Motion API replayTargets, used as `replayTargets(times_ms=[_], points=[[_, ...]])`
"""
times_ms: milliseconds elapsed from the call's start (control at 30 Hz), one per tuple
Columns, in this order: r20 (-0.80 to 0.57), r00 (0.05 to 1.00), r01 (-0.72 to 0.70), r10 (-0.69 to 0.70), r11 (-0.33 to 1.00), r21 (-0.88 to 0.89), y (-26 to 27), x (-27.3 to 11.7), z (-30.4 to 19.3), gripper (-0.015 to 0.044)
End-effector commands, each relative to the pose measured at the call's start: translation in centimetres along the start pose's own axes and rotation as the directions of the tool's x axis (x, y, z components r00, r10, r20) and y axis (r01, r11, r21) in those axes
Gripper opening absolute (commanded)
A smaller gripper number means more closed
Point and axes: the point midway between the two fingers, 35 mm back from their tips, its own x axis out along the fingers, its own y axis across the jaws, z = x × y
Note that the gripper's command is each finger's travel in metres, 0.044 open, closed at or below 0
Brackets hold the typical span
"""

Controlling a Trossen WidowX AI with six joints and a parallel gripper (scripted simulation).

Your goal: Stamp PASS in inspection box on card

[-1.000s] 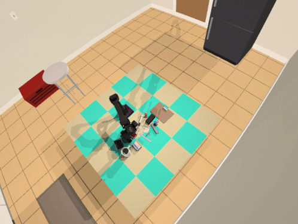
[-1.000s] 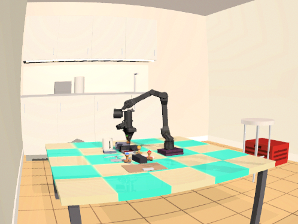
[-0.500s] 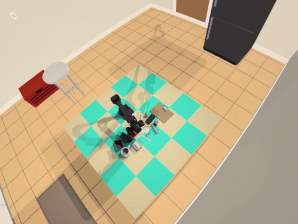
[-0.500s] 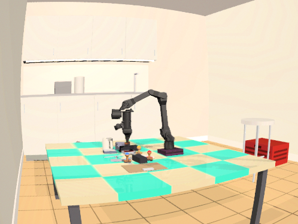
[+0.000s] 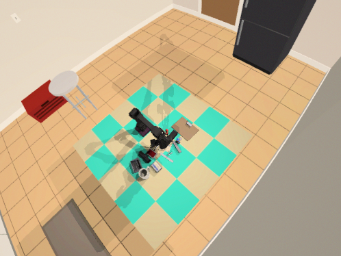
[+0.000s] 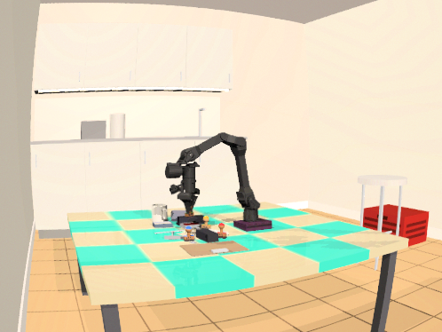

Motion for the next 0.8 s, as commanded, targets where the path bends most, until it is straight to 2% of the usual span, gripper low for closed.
replayTargets(times_ms=[0,767], points=[[-0.001,1.0,0.004,-0.004,0.997,0.078,1.7,0.1,-0.8,0.0],[0.0,1.0,0.004,-0.004,0.995,0.104,2.4,1.2,-1.0,0.0]])
